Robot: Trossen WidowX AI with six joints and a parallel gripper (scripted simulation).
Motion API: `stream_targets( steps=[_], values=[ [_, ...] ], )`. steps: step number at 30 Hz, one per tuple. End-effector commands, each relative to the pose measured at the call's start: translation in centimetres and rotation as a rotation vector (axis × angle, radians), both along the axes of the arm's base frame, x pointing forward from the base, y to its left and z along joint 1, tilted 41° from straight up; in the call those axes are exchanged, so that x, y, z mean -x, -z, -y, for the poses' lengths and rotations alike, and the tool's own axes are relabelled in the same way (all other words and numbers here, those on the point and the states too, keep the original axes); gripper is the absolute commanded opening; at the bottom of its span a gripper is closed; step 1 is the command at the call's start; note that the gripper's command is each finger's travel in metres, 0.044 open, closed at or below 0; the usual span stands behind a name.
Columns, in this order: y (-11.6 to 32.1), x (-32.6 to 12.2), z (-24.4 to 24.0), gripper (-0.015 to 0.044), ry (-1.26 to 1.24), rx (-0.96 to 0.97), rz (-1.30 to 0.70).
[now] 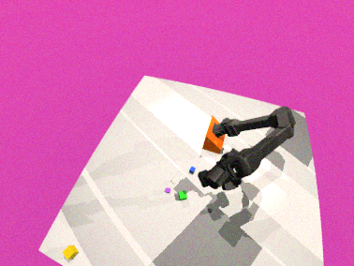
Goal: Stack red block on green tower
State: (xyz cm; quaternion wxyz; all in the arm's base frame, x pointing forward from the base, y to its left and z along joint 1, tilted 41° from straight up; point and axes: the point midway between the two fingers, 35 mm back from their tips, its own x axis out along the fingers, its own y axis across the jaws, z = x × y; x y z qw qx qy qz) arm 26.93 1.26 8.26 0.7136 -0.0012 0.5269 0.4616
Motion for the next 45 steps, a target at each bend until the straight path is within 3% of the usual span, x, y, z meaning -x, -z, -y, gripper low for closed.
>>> stream_targets(
  steps=[1,45],
  values=[
    [-0.5,0.1,0.4,0.0000,-0.008,0.007,0.003],
    [7.0,-11.0,9.8,0.0000,-0.008,0.015,0.012]
  ],
)
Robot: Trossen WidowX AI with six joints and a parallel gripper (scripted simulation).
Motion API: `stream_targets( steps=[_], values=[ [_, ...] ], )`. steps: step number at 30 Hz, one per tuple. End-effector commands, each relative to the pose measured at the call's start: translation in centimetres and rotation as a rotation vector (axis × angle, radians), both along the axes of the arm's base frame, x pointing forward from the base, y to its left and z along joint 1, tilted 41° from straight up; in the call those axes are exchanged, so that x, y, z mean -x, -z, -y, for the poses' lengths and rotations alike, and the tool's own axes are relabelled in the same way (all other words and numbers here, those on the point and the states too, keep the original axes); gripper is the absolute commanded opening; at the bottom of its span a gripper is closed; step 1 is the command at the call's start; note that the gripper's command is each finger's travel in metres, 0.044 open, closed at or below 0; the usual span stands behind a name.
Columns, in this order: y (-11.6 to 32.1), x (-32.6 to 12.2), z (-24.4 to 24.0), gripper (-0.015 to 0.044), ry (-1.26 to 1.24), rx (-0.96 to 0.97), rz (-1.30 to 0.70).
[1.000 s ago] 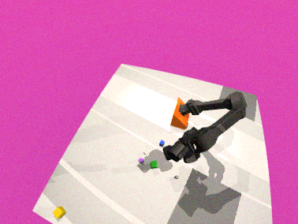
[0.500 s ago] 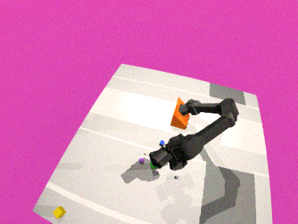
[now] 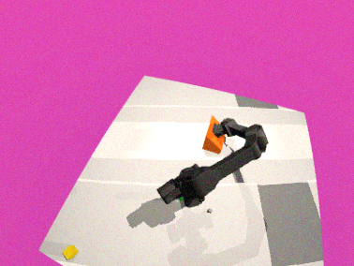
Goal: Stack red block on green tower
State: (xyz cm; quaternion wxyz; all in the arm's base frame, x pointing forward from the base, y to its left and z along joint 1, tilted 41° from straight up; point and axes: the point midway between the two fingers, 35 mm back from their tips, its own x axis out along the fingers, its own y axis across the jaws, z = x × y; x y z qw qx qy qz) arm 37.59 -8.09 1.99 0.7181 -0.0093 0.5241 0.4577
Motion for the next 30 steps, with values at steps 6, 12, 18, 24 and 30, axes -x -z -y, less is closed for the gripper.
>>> stream_targets(
  steps=[6,12,18,24,30],
  values=[
    [1.1,-0.3,-0.4,0.0000,-0.010,0.001,-0.004],
    [2.0,-0.4,-1.2,0.0000,-0.010,0.000,-0.004],
    [3.2,-0.4,-2.2,0.0000,-0.010,0.000,-0.004],
    [4.3,-0.4,-3.2,0.0000,-0.010,-0.001,-0.004],
    [4.3,-0.4,-3.2,0.0000,-0.010,-0.001,-0.004]
  ],
)
